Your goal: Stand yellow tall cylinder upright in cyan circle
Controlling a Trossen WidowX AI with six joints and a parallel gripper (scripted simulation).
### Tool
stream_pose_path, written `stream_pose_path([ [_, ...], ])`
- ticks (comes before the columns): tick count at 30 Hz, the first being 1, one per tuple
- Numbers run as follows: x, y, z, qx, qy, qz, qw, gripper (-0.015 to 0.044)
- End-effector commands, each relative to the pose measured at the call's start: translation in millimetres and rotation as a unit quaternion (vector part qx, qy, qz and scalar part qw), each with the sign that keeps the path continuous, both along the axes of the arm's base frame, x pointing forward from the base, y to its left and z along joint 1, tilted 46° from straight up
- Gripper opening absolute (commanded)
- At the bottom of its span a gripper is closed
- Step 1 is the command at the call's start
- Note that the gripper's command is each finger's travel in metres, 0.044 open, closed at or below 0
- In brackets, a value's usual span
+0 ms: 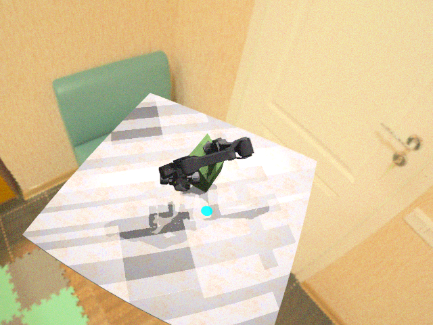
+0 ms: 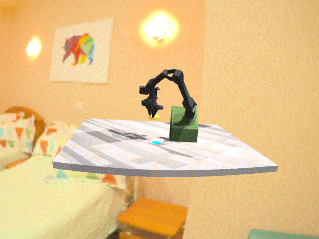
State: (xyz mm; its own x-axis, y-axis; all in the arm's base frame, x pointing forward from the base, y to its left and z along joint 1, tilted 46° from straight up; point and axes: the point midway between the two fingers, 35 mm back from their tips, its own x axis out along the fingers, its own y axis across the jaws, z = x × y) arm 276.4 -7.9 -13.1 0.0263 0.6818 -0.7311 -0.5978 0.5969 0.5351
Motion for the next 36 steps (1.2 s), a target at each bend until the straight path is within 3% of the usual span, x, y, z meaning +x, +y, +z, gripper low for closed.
stream_pose_path([
  [1,0,5,7,0.002,0.019,-0.022,1.000,0.0105],
  [36,-7,54,60,0.014,0.210,-0.227,0.951,0.0105],
])
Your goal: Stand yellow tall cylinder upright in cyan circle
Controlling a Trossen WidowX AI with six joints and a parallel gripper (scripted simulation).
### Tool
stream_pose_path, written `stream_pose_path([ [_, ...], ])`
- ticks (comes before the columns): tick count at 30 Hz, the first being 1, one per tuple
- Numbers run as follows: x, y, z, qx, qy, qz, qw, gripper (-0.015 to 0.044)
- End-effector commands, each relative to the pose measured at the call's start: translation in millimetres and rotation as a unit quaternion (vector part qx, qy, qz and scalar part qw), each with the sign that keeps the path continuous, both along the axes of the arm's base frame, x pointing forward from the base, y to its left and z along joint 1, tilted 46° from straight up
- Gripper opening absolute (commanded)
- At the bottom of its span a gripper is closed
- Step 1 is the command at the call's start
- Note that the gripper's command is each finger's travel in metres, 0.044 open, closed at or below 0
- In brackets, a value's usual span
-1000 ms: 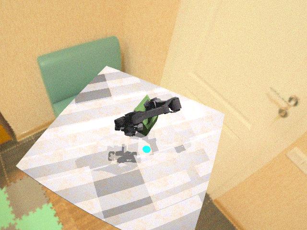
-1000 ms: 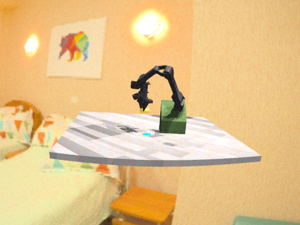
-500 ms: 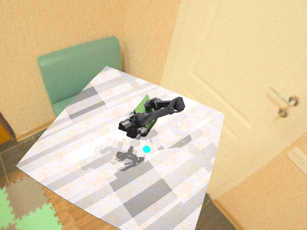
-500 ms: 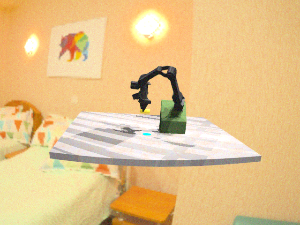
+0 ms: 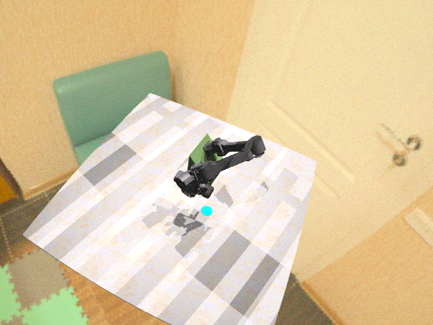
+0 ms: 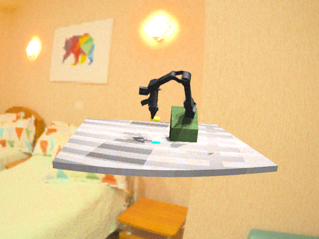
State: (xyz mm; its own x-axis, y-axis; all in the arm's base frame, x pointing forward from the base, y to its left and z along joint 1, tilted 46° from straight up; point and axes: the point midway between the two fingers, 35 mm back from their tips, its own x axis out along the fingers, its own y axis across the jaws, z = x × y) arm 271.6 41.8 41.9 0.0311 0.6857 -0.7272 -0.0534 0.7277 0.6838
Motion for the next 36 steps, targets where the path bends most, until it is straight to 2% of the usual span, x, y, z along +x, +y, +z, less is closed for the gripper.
stream_pose_path([
  [1,-3,5,6,0.004,0.020,-0.022,1.000,0.0105],
  [36,-28,52,53,0.026,0.217,-0.219,0.951,0.0105],
])
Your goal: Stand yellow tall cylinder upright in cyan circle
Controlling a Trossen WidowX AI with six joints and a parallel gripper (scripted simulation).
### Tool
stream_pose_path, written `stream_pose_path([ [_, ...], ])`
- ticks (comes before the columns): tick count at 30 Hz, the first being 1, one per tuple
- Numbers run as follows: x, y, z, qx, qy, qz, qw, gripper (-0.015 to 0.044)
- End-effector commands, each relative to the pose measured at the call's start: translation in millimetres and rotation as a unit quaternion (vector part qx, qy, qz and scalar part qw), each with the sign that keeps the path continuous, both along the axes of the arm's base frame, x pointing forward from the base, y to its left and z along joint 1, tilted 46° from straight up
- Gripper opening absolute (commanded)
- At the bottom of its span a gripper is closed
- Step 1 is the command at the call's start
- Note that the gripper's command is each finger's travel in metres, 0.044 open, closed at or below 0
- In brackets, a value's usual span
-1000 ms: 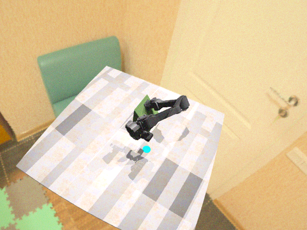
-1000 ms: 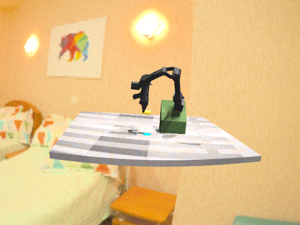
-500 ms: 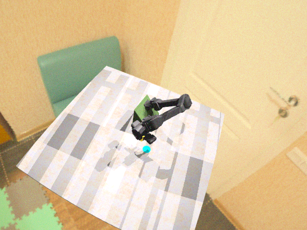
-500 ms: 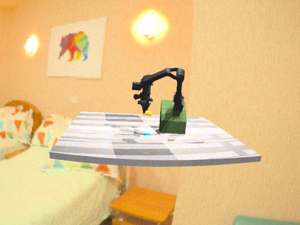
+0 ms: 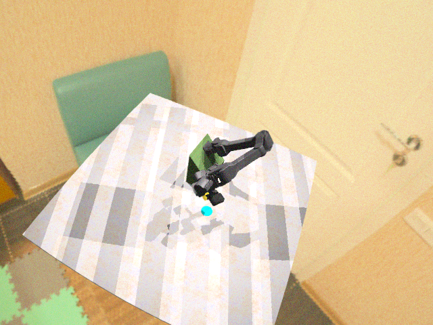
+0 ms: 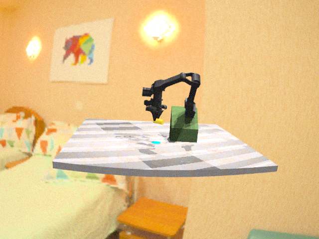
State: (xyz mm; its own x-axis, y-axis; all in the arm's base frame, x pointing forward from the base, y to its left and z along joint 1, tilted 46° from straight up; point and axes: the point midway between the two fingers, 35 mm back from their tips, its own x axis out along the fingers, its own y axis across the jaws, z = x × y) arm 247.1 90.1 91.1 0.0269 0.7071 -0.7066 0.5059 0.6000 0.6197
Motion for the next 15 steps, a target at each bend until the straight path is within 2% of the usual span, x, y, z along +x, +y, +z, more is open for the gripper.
stream_pose_path([
  [1,-4.7,4.8,5.2,0.005,0.021,-0.020,1.000,0.0105],
  [15,-13.5,13.9,10.5,-0.003,0.065,-0.056,0.996,0.0105],
])
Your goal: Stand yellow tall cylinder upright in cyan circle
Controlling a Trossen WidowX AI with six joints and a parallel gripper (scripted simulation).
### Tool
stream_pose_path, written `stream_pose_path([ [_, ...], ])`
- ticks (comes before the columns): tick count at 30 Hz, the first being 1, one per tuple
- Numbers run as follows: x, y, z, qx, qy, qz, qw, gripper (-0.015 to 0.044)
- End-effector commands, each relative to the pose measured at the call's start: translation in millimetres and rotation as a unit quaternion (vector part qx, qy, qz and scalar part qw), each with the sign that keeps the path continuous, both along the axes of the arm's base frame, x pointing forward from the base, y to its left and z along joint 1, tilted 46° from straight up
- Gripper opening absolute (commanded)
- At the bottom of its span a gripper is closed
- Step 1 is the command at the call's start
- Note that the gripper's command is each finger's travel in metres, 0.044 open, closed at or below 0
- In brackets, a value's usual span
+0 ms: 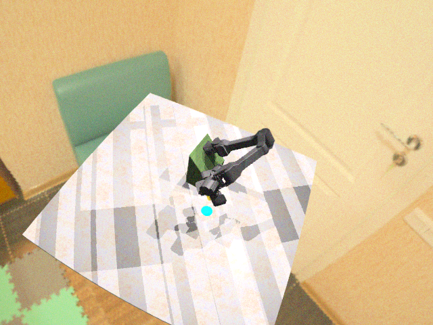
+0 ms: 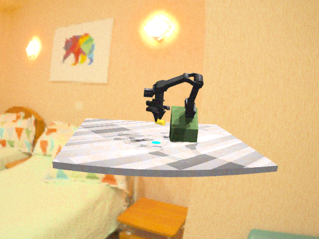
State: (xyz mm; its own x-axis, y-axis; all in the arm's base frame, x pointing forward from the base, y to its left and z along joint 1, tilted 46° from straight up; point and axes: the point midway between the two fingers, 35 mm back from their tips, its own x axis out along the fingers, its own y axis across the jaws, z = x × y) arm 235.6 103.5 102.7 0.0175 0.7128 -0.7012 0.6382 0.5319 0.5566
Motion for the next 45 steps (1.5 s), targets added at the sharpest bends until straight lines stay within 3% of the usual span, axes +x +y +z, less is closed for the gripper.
stream_pose_path([
  [1,-3,1,-2,-0.012,0.006,-0.002,1.000,0.0105],
  [45,-22,6,-28,-0.171,0.039,-0.015,0.984,0.0105],
])
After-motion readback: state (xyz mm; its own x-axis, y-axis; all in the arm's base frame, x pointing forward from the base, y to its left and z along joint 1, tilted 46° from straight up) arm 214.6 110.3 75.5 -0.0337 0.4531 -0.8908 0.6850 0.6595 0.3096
